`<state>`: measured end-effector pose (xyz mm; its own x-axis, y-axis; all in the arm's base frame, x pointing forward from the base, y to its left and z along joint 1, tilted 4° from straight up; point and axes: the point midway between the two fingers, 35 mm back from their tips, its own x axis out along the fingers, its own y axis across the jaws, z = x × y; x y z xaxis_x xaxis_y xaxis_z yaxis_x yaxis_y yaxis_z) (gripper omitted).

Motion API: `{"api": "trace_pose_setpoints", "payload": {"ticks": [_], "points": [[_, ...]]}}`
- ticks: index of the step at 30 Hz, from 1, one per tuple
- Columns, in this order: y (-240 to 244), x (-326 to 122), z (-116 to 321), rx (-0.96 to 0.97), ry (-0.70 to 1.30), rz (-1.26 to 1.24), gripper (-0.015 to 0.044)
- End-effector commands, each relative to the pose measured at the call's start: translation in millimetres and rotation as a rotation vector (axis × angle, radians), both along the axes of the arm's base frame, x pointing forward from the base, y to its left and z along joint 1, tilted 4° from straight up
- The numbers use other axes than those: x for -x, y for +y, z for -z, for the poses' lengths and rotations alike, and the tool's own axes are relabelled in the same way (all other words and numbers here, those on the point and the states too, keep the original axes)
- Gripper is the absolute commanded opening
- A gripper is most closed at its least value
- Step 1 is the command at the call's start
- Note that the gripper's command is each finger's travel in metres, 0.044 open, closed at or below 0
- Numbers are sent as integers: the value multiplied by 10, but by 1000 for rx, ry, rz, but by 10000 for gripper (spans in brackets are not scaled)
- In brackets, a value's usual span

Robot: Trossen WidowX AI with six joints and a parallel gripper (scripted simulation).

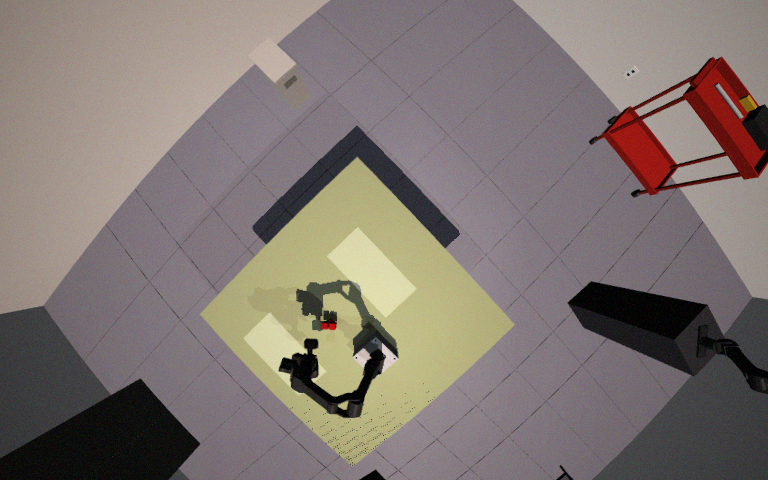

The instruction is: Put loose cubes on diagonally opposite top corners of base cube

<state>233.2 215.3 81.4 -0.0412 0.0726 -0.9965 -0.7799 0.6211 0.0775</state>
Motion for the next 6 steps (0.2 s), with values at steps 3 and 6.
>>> {"api": "trace_pose_setpoints", "payload": {"ticks": [3,6], "points": [[59,85,-14,0,2,24,400],[59,85,-14,0,2,24,400]]}}
